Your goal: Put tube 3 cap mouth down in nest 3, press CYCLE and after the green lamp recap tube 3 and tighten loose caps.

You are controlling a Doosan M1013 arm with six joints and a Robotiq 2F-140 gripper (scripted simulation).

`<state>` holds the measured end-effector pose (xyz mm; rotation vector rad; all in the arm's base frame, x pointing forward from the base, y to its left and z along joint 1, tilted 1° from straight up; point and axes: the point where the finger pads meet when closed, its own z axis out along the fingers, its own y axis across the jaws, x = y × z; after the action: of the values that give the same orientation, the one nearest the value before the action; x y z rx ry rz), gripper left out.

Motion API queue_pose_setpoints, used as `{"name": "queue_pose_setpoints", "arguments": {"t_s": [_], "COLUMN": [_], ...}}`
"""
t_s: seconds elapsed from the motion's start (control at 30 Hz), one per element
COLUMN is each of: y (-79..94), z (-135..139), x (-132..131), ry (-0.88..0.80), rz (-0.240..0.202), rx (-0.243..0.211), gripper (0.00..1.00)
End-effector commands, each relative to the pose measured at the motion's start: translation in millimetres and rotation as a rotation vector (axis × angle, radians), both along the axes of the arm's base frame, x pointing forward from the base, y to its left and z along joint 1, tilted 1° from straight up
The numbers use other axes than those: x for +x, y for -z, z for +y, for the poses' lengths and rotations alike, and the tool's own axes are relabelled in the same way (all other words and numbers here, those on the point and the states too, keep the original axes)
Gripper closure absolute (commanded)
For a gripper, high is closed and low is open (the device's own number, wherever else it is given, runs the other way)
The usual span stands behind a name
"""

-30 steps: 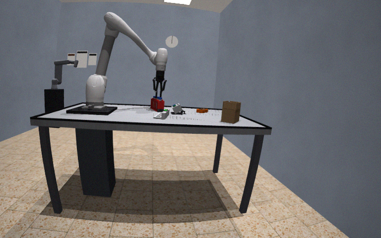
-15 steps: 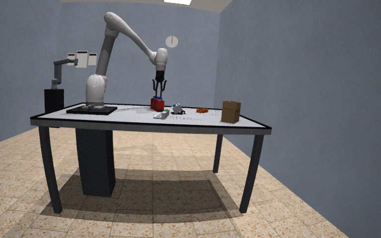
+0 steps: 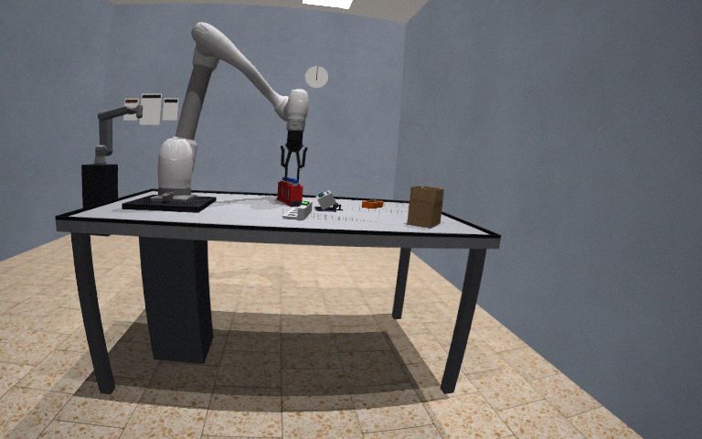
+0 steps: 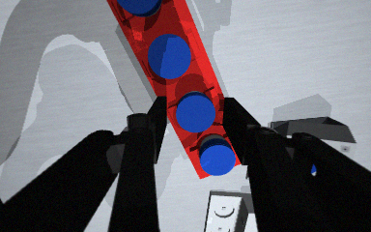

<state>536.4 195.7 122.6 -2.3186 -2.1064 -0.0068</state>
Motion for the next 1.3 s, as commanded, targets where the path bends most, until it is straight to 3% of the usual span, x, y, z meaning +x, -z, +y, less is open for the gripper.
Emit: {"name": "queue_pose_setpoints", "arguments": {"t_s": [0.0,0.17,0.23,0.3,0.43,0.63,0.67,1.13,1.27], "y": [1.8,1.7,1.7,1.7,1.6,0.4,0.4,0.4,1.8], "z": [1.5,0.6,0.6,0.4,0.4,0.8,0.8,0.8,1.0], "x": [1.5,1.8,1.8,1.3,1.3,1.0,1.0,1.0,1.2], "ry": [-0.26,-0.576,-0.576,-0.763,-0.972,-0.972,-0.972,-0.972,-0.767], "rz": [-0.006,-0.011,-0.011,-0.012,-0.014,-0.013,-0.013,-0.013,-0.011], "rx": [0.008,0.007,0.007,0.009,0.009,0.005,0.005,0.005,0.006], "gripper": [0.59,0.59,0.59,0.59,0.59,0.59,0.7,0.7,0.7]}}
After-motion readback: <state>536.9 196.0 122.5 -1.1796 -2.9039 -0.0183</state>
